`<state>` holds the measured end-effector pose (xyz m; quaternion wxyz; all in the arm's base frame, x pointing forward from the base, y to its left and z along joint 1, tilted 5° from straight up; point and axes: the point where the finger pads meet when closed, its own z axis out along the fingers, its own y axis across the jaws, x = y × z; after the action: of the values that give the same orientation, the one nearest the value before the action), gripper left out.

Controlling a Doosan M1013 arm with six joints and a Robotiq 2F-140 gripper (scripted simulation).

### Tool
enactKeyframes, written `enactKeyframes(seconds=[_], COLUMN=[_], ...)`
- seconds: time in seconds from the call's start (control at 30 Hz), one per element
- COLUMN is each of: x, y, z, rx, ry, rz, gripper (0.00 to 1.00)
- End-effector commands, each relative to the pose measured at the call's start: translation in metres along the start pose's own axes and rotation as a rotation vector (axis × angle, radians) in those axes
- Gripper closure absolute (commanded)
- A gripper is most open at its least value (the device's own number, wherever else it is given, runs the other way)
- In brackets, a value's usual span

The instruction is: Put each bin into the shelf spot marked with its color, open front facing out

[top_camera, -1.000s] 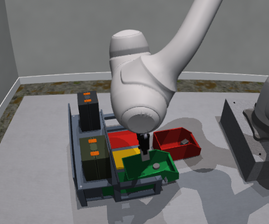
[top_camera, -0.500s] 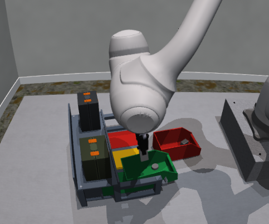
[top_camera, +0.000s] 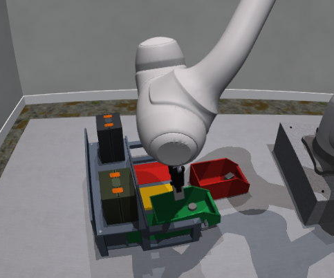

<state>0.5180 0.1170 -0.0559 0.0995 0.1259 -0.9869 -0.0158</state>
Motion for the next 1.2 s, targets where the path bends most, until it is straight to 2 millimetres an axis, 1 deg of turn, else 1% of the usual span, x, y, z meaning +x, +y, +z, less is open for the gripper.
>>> enactKeyframes(seconds=[0.0,0.57,1.17], x=[0.0,-0.002,-0.01], y=[0.0,0.0,0.0], z=[0.0,0.0,-0.001], rx=[0.0,0.0,0.0], ry=[0.0,-0.002,-0.013], rz=[0.0,0.0,0.0], gripper=[0.9,0.9,0.9])
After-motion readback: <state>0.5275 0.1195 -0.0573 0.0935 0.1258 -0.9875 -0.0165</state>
